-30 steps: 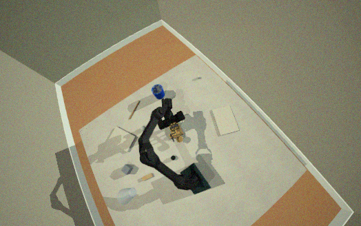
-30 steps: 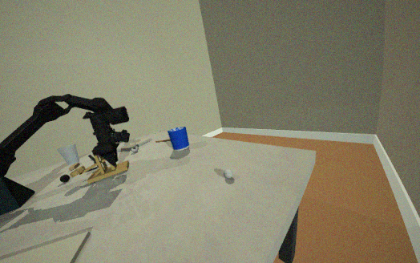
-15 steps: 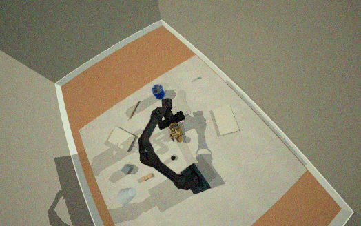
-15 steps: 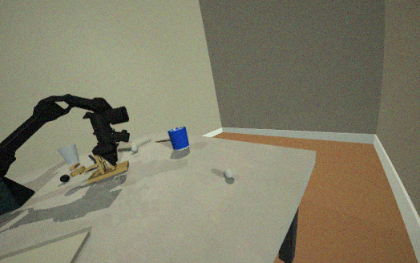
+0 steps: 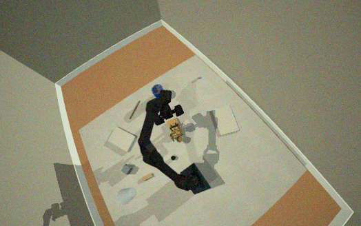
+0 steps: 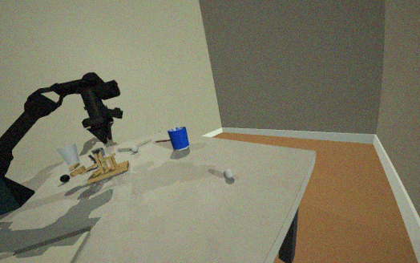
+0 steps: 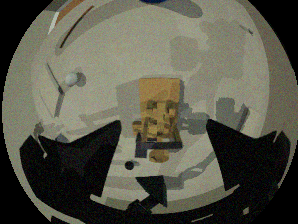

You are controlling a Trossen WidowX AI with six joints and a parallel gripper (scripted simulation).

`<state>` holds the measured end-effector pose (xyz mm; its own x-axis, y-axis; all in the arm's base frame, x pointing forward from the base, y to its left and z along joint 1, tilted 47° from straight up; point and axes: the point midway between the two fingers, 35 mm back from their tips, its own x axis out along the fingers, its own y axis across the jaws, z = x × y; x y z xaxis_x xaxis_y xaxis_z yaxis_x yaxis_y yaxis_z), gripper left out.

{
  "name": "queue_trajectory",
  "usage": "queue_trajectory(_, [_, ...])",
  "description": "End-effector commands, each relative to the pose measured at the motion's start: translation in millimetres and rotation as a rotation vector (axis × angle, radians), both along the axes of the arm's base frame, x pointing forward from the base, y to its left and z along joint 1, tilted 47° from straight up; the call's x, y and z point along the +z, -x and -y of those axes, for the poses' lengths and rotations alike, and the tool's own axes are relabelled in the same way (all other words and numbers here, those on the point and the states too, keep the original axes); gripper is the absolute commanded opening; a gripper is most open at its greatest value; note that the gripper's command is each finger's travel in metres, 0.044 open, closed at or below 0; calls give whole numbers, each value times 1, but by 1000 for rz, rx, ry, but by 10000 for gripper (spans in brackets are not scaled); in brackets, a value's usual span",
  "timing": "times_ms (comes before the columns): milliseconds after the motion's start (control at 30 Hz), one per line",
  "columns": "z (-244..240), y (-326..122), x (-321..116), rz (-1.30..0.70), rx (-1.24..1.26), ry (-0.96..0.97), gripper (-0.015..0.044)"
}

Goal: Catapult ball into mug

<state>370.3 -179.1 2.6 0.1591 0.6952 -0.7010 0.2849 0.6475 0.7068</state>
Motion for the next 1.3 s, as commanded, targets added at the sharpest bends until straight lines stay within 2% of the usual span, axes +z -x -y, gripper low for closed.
queue_trajectory(0, [-7,-1,-4,-9,9,-8,440])
queue_trajectory(167, [-1,5,4,-8,13,-10,440])
queue_trajectory(367, [-33,-2,-27,-6,13,-12,440])
queue_trajectory(1267, [-59,-8,-52,-6,13,-13,440])
